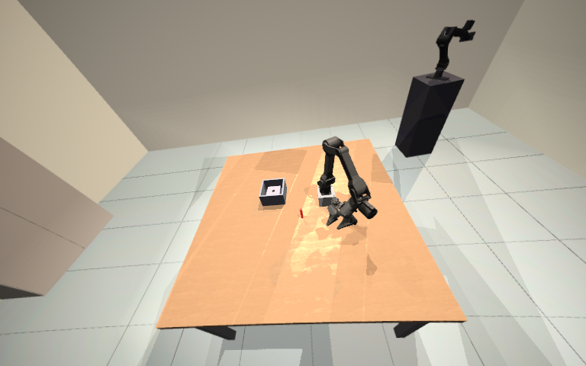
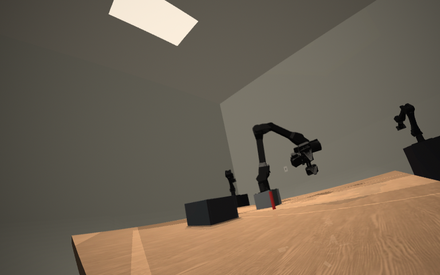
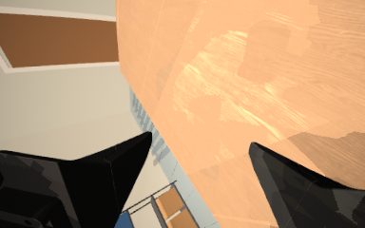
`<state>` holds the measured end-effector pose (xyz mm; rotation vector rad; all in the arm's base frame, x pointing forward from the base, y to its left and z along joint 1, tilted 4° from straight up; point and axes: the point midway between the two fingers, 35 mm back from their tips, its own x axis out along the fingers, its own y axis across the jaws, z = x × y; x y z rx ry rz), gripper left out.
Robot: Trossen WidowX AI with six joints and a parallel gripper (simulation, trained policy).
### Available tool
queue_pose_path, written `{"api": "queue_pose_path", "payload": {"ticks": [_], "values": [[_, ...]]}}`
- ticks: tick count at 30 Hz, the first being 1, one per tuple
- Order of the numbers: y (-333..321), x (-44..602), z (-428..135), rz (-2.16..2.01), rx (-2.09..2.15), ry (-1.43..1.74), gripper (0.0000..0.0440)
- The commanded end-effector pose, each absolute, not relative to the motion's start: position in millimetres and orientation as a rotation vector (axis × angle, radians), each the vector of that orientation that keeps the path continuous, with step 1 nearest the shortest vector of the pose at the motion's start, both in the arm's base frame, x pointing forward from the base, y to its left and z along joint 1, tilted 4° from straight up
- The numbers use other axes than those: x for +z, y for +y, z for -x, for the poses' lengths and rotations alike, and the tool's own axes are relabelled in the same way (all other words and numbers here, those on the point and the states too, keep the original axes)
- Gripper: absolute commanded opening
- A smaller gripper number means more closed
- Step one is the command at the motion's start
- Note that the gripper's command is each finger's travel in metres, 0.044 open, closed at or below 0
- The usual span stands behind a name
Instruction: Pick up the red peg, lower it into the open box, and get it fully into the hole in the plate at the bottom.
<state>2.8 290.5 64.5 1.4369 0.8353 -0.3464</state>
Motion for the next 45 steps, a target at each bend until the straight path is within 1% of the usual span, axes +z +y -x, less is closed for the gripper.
{"api": "queue_pose_path", "payload": {"ticks": [1,4,5,26,45], "values": [[293,67,-3,-1.467,-0.363,0.842,0.0413],[300,72,-4,-1.558,-0.420,0.855,0.0438],[302,74,-5,-1.588,-0.439,0.858,0.0440],[341,130,-27,-2.197,-0.888,0.883,0.0440],[348,177,-68,-2.712,-1.368,0.700,0.0440]]}}
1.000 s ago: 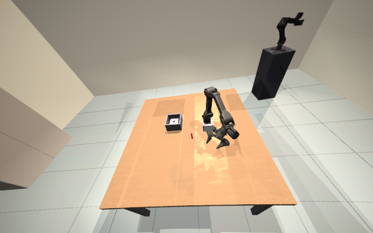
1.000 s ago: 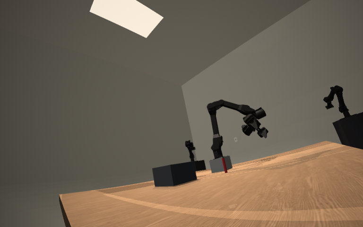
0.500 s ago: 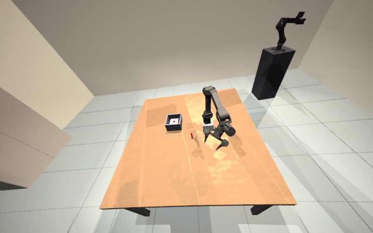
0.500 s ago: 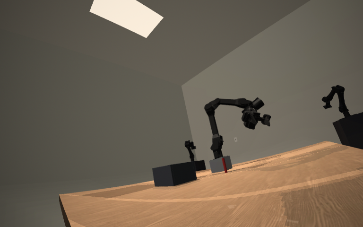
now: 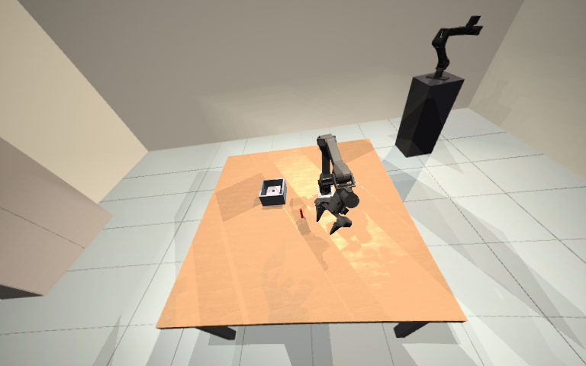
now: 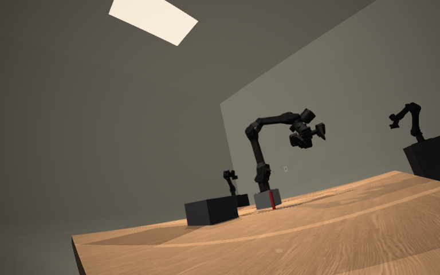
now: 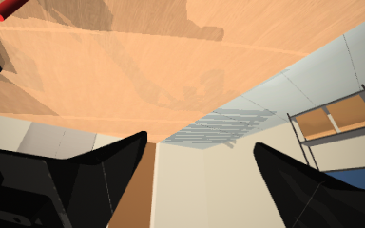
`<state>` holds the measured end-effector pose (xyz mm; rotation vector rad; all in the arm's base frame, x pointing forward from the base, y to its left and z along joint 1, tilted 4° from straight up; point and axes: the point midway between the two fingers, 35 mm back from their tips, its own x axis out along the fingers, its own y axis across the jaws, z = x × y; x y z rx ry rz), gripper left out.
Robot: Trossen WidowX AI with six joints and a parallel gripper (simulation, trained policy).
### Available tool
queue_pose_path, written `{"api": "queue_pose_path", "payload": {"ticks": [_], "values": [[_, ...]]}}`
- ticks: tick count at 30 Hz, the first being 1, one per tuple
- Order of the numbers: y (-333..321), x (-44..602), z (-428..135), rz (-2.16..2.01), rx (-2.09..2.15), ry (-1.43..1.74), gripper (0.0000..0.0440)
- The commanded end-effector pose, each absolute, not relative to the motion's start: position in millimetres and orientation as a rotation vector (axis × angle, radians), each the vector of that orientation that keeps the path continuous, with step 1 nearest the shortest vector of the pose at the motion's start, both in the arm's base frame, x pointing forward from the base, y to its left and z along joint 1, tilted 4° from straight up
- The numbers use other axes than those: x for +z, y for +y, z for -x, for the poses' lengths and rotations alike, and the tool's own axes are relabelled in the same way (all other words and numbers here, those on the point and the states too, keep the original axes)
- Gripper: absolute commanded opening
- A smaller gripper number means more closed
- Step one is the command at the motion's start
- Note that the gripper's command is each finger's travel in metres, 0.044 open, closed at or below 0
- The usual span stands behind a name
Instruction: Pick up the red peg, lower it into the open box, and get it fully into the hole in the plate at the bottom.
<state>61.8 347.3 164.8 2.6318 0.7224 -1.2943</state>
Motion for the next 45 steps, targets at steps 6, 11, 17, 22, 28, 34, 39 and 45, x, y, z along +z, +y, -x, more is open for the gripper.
{"api": "queue_pose_path", "payload": {"ticks": [6,11,17,22,28,34,39,45], "values": [[345,189,-82,-2.862,-1.529,0.593,0.0440],[342,198,-94,-2.981,-1.666,0.484,0.0440],[337,208,-109,-3.115,-1.831,0.327,0.0440],[332,215,-121,-3.216,-1.970,0.172,0.0440],[324,223,-135,-3.322,-2.136,-0.048,0.0440],[315,229,-149,-3.405,-2.298,-0.310,0.0440],[307,233,-161,-3.452,-2.427,-0.568,0.0440],[296,236,-174,-3.472,-2.567,-0.930,0.0440]]}}
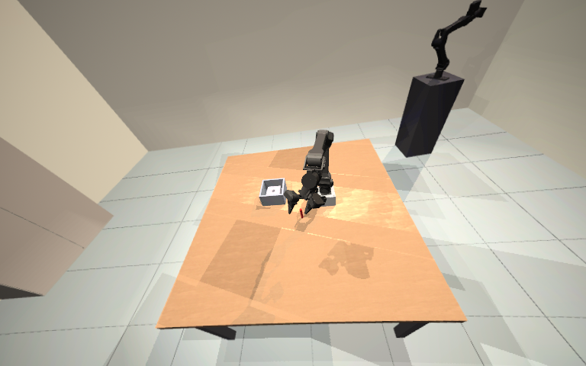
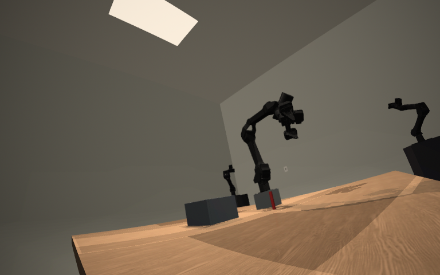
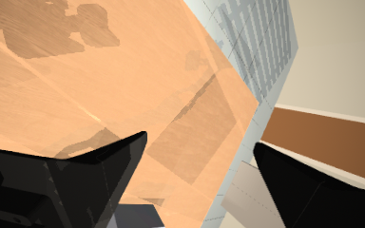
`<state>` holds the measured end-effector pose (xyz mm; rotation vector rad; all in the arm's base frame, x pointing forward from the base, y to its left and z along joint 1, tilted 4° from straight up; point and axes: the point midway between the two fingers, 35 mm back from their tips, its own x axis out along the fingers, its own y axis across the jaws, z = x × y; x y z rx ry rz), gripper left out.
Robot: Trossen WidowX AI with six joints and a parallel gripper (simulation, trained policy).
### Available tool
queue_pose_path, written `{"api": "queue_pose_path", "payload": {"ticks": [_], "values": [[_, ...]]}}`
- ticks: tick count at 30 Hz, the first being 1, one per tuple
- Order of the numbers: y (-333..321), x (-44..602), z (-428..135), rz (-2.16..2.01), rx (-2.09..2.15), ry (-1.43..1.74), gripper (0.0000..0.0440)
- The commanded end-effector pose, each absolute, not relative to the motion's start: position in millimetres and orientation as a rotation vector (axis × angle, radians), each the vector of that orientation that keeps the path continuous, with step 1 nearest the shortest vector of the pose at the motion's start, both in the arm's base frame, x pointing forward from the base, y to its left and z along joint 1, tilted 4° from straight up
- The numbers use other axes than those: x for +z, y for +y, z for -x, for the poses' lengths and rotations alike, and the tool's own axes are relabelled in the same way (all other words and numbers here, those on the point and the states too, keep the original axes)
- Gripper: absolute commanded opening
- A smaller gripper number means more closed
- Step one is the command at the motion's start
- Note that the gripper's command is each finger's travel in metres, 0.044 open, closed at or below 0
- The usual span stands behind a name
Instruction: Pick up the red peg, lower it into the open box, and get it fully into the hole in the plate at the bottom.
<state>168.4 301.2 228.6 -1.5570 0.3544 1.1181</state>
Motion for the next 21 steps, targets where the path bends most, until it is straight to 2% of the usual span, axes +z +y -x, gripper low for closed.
{"api": "queue_pose_path", "payload": {"ticks": [1,21], "values": [[294,236,-176,1.438,1.072,0.413,0.0440],[248,226,-212,0.869,0.772,0.796,0.0440]]}}
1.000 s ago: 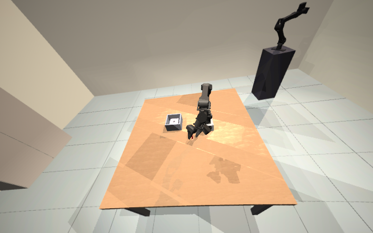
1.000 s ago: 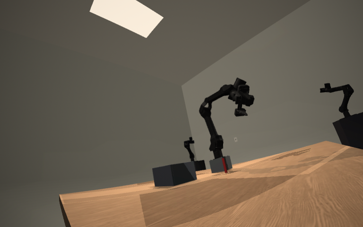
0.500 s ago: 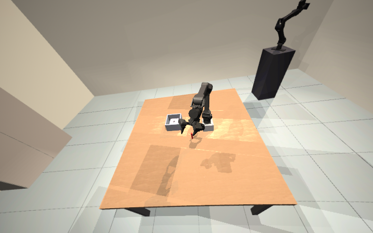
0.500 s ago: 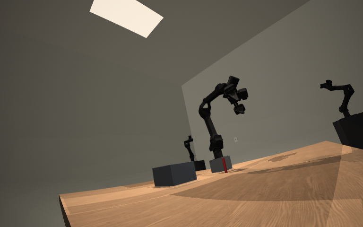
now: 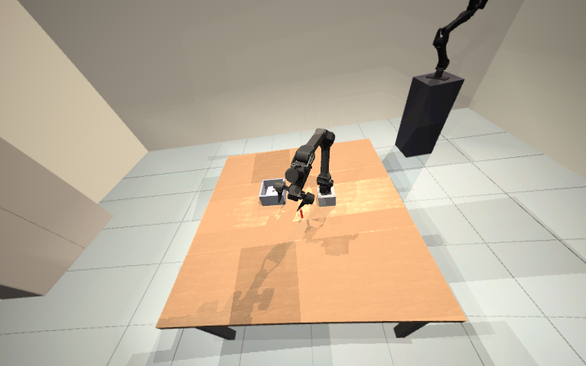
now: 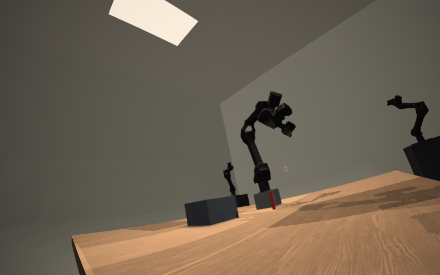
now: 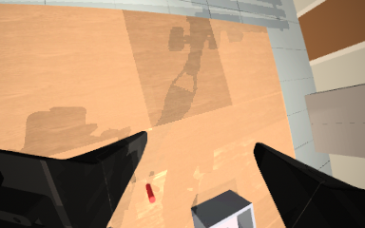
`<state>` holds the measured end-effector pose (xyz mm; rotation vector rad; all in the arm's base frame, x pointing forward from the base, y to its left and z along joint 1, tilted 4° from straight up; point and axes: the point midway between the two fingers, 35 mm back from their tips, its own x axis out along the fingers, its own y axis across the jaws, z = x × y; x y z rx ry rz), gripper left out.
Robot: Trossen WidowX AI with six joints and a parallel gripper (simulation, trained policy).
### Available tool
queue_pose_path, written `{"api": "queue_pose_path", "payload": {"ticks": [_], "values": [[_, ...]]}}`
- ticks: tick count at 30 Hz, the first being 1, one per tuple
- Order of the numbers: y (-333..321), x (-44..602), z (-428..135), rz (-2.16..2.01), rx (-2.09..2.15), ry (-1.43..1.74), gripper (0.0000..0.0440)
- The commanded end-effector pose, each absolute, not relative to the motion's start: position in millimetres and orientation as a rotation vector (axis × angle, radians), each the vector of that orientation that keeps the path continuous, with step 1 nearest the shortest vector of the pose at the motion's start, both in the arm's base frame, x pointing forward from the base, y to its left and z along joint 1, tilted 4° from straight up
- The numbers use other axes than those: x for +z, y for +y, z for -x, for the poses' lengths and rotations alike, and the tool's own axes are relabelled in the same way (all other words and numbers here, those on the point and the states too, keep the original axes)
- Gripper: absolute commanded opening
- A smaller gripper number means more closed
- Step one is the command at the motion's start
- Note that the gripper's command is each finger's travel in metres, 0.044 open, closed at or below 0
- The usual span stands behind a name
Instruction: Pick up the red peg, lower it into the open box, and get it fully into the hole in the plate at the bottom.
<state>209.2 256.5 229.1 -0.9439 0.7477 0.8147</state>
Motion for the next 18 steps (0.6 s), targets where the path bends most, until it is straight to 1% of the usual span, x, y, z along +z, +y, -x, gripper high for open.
{"api": "queue_pose_path", "payload": {"ticks": [1,18], "values": [[246,225,-213,0.842,0.754,0.814,0.0440],[196,181,-223,0.421,0.392,1.129,0.0440]]}}
